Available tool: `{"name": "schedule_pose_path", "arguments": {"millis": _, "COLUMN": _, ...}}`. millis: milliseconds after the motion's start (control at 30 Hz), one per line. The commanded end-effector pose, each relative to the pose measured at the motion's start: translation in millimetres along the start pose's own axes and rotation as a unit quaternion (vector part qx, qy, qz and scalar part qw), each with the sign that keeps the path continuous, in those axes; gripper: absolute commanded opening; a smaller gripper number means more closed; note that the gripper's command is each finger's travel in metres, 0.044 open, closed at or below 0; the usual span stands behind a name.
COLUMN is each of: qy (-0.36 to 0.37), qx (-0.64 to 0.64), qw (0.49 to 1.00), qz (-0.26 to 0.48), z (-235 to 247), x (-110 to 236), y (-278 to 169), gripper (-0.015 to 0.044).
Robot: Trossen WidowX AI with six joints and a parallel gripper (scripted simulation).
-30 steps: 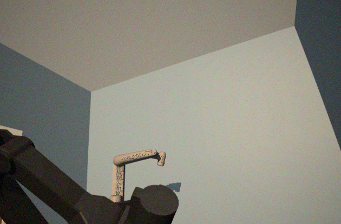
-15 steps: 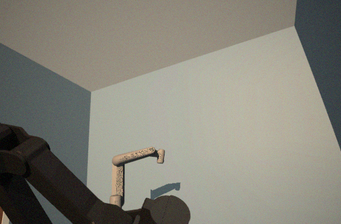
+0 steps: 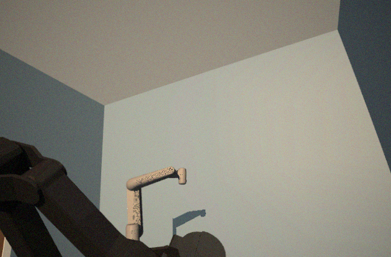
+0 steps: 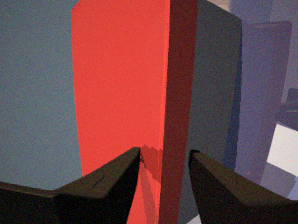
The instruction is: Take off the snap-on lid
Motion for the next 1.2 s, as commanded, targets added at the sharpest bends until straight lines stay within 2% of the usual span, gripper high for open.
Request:
{"name": "schedule_pose_path", "arguments": {"millis": 0, "qy": 0.001, "qx": 0.003, "qw": 1.000, "qz": 0.003, "z": 0.1, "x": -1.2, "y": -0.9, "gripper": 0.0110}}
{"name": "schedule_pose_path", "arguments": {"millis": 133, "qy": 0.001, "qx": 0.003, "qw": 1.000, "qz": 0.003, "z": 0.1, "x": -1.2, "y": -0.9, "gripper": 0.0083}}
{"name": "schedule_pose_path", "arguments": {"millis": 233, "qy": 0.001, "qx": 0.003, "qw": 1.000, "qz": 0.003, "z": 0.1, "x": -1.2, "y": -0.9, "gripper": 0.0004}}
{"name": "schedule_pose_path", "arguments": {"millis": 267, "qy": 0.001, "qx": 0.003, "qw": 1.000, "qz": 0.003, "z": 0.1, "x": -1.2, "y": -0.9, "gripper": 0.0000}}
{"name": "schedule_pose_path", "arguments": {"millis": 1167, "qy": 0.002, "qx": 0.000, "qw": 1.000, "qz": 0.001, "z": 4.7, "x": 3.1, "y": 0.2, "gripper": 0.0000}}
Point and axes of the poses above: the point midway between the two fingers, 35 mm back from their tips, its own x axis back along the fingers, its own z axis across the jaws, y = z × x, the point moved 7 cm from there along x, back along the fingers, and after that the axes turned 3 degrees about x, right-handed, at the moved point
